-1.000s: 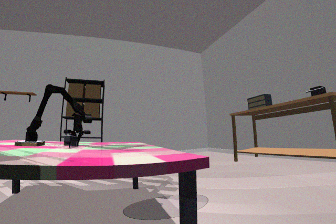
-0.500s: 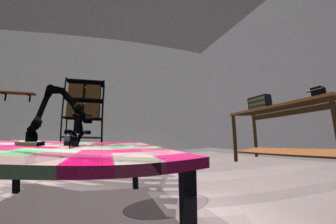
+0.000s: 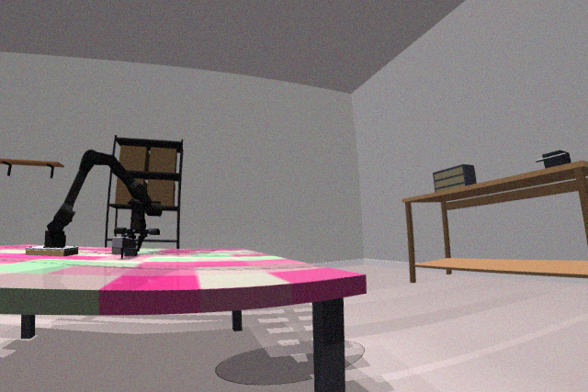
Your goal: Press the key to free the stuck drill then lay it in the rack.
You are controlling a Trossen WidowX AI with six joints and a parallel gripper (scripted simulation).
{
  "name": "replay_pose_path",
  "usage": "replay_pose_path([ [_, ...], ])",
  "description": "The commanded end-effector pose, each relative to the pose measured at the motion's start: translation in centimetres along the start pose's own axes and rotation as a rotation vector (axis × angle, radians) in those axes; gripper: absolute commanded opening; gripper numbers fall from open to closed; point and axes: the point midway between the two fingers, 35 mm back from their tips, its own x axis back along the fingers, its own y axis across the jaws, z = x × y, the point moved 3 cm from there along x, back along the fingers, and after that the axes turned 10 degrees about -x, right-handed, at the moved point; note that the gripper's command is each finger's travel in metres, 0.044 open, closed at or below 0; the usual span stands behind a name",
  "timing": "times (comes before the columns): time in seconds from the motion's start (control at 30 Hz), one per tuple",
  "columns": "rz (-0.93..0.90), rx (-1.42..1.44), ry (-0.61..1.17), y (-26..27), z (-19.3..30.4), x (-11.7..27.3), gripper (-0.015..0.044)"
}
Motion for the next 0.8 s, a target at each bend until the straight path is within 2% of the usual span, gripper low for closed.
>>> replay_pose_path([
  [0.0, -0.003, -0.005, -0.001, 0.0, -0.8, -0.1, 0.0],
  [0.77, -0.004, -0.005, -0.003, 0.6, -3.1, 0.3, 0.0],
])
